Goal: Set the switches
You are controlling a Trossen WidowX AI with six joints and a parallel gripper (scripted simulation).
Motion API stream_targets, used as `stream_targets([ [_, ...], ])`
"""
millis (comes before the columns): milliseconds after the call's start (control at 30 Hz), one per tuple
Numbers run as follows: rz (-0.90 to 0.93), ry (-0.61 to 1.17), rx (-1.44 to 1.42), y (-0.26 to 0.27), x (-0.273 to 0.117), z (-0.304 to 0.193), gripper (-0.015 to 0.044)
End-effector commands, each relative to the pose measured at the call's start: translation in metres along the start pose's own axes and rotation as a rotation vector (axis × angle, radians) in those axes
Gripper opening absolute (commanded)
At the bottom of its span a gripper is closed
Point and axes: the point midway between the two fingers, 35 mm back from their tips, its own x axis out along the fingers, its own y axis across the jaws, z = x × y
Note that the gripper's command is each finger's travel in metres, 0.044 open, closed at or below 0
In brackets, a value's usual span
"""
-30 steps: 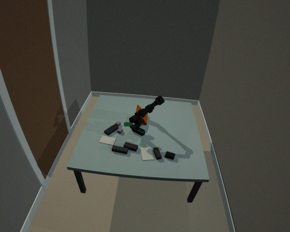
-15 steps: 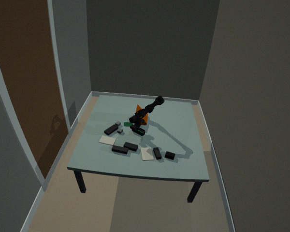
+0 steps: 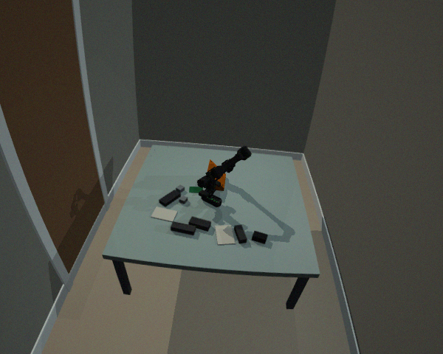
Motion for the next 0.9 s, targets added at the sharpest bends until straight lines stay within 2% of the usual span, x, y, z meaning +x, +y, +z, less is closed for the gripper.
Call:
stream_targets([
  [0, 0.002, 0.000, -0.001, 0.001, -0.021, 0.000, 0.0000],
  [100, 0.001, 0.002, 0.003, 0.000, -0.043, 0.000, 0.0000],
  [300, 0.001, 0.002, 0.003, -0.001, -0.043, -0.002, 0.0000],
  [467, -0.001, 0.004, 0.003, -0.020, -0.043, -0.058, 0.0000],
  [867, -0.001, 0.004, 0.003, -0.020, -0.034, -0.060, 0.0000],
])
